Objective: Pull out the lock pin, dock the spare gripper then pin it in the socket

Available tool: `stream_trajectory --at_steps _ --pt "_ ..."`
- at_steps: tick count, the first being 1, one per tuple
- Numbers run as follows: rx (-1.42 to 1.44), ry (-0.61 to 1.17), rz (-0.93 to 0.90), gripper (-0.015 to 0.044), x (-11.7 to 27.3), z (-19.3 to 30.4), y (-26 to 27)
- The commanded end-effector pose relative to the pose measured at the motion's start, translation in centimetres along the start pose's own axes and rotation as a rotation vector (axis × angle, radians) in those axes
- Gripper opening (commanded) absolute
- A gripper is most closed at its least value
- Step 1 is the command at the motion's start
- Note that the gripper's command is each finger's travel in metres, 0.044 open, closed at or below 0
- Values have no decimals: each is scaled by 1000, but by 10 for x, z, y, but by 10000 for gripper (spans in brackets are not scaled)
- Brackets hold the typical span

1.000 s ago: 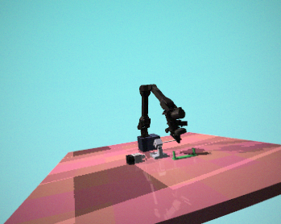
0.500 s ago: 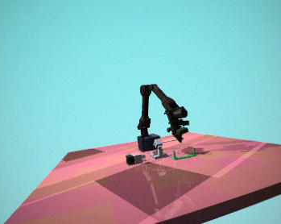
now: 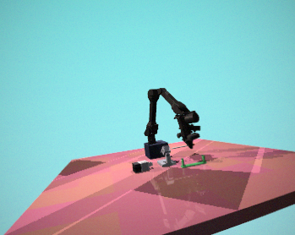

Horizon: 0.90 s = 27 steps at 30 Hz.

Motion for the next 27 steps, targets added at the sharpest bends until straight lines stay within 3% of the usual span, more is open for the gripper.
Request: stream_trajectory --at_steps 1,27 --pt "-1 5 1 0 0 -4 0" --pt "-1 15 -24 0 17 -11 3"
Point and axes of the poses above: the point midway between the two fingers, 35 mm back from their tips, its own x axis back along the fingers, its own y axis across the jaws, z = x × y, the point moved 8 cm from there along x, back along the fingers, and after that the axes turned 6 degrees about -x, right-handed, at the moved point
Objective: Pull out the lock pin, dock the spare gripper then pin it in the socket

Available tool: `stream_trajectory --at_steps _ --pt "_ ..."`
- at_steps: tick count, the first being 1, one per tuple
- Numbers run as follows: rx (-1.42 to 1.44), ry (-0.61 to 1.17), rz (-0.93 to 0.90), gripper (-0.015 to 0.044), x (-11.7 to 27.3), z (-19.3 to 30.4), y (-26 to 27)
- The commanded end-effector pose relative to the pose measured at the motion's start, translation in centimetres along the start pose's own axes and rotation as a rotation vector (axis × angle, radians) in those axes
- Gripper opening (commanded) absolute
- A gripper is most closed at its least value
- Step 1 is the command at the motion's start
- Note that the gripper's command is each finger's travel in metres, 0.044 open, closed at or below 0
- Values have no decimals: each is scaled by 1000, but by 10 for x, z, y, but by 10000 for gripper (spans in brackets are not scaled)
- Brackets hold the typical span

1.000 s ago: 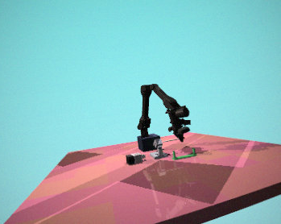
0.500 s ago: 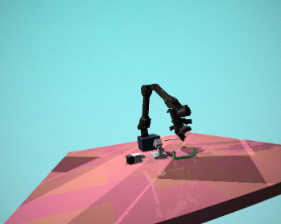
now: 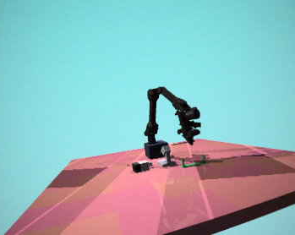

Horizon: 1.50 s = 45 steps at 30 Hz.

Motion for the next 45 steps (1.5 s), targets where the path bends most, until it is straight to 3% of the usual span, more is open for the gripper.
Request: stream_trajectory --at_steps 1,45 --pt "0 1 -2 0 -1 0 0" --pt "-61 -9 21 0 5 -60 -103"
Point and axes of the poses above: the point midway between the two fingers, 35 mm back from their tips, its own x axis back along the fingers, its own y axis across the jaws, z = x × y, the point moved 8 cm from there along x, back along the fingers, and after that the axes turned 6 degrees about -x, right-handed, at the moved point
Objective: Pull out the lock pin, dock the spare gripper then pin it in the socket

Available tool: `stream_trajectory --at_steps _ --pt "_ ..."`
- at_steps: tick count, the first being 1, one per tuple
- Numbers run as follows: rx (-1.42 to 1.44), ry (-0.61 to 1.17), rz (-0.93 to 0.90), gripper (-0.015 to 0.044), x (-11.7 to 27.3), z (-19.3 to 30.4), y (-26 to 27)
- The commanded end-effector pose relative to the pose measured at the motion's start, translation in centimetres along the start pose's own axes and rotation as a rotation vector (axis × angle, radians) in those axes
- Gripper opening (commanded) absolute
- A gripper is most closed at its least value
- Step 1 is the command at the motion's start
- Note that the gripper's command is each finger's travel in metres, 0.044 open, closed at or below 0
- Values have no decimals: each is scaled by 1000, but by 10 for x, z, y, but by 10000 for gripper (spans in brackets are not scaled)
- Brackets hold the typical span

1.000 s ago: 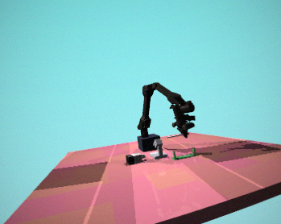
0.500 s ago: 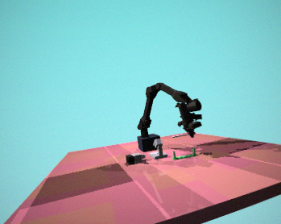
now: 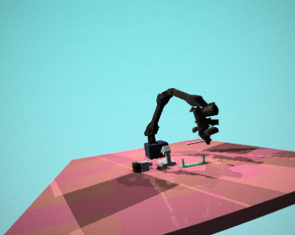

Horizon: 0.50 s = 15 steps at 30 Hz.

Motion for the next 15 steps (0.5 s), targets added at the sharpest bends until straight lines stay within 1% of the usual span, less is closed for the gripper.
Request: stream_trajectory --at_steps 1,15 --pt "-7 5 -2 0 -2 -1 -4" --pt "-3 -2 4 0 -20 3 -4"
Point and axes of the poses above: the point midway between the two fingers, 35 mm back from their tips, its own x axis back along the fingers, its own y axis across the jaws, z = x × y, the point moved 8 cm from there along x, back along the fingers, and after that the axes turned 6 degrees about -x, right-handed, at the moved point
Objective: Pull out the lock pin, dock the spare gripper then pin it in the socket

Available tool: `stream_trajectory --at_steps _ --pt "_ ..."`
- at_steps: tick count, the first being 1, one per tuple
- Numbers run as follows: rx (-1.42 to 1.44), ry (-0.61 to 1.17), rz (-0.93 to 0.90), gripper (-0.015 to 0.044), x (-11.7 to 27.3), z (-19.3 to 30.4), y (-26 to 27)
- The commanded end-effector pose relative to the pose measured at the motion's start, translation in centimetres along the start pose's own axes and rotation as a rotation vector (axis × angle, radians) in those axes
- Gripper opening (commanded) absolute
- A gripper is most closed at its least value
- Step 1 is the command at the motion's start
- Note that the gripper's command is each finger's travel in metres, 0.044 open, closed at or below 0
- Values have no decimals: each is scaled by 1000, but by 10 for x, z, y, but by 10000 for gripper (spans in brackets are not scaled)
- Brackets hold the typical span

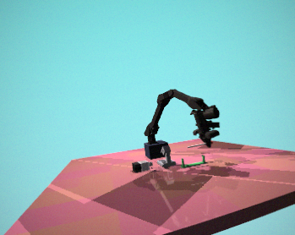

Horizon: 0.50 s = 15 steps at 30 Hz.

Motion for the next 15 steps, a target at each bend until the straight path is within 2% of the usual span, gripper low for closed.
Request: stream_trajectory --at_steps 1,15 --pt "0 1 -1 0 -7 2 0" --pt "2 -3 5 0 -26 6 -1"
Point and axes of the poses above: the point midway between the two fingers, 35 mm back from their tips, its own x axis back along the fingers, its own y axis across the jaws, z = x × y, the point moved 8 cm from there along x, back along the fingers, and after that the axes turned 6 degrees about -x, right-handed, at the moved point
